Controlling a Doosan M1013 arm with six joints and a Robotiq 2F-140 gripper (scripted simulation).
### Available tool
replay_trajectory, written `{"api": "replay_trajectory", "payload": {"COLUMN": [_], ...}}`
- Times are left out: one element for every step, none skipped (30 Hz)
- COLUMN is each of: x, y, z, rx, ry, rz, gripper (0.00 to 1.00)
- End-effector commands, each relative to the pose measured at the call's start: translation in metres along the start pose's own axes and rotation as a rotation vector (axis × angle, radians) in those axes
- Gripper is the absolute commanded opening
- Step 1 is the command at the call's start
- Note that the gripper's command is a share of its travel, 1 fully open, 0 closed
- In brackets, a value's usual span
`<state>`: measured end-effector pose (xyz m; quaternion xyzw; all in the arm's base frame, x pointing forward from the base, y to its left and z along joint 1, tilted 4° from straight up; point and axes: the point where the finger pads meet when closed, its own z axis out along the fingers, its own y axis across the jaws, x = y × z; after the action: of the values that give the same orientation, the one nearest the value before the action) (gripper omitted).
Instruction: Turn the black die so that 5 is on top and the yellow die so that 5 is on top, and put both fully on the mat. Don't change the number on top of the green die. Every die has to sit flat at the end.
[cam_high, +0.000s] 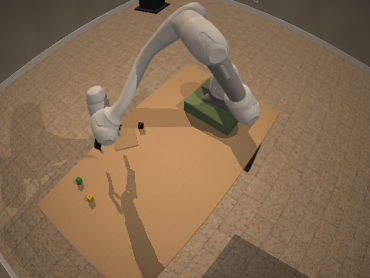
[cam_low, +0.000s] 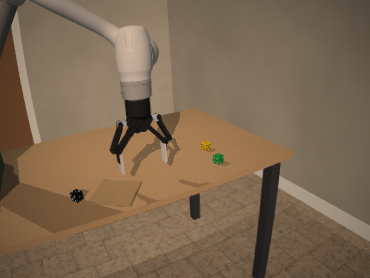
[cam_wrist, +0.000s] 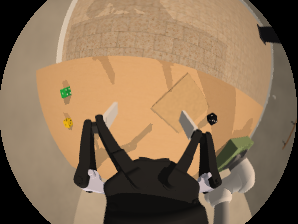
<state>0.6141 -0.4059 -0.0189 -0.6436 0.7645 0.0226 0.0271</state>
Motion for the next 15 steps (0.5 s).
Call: {"api": "replay_trajectory", "payload": {"x": [0.0, 0.0, -0.001, -0.002, -0.002, -0.003, -0.003, -0.004, -0.005, -0.005, -0.006, -0.006, -0.006, -0.006, -0.007], "y": [0.04, 0.05, 0.059, 0.068, 0.077, 0.086, 0.095, 0.104, 0.112, 0.12, 0.128, 0.128, 0.128, 0.136, 0.143], "z": [-0.002, -0.002, -0.002, -0.002, -0.001, -0.001, -0.001, -0.001, -0.001, -0.001, -0.001, -0.001, -0.001, -0.001, -0.001], "rx": [0.01, 0.01, 0.01, 0.01, 0.01, 0.01, 0.01, 0.01, 0.01, 0.01, 0.01, 0.01, 0.01, 0.01, 0.01], "ry": [-0.001, -0.001, -0.001, -0.001, -0.001, -0.001, -0.001, -0.001, -0.001, -0.001, -0.001, -0.001, -0.001, -0.001, -0.001], "rz": [0.005, 0.005, 0.005, 0.005, 0.005, 0.005, 0.005, 0.005, 0.005, 0.005, 0.005, 0.005, 0.005, 0.005, 0.005], "gripper": [1.0, 1.0, 1.0, 1.0, 1.0, 1.0, 1.0, 1.0, 1.0, 1.0, 1.0, 1.0, 1.0, 1.0, 1.0]}}
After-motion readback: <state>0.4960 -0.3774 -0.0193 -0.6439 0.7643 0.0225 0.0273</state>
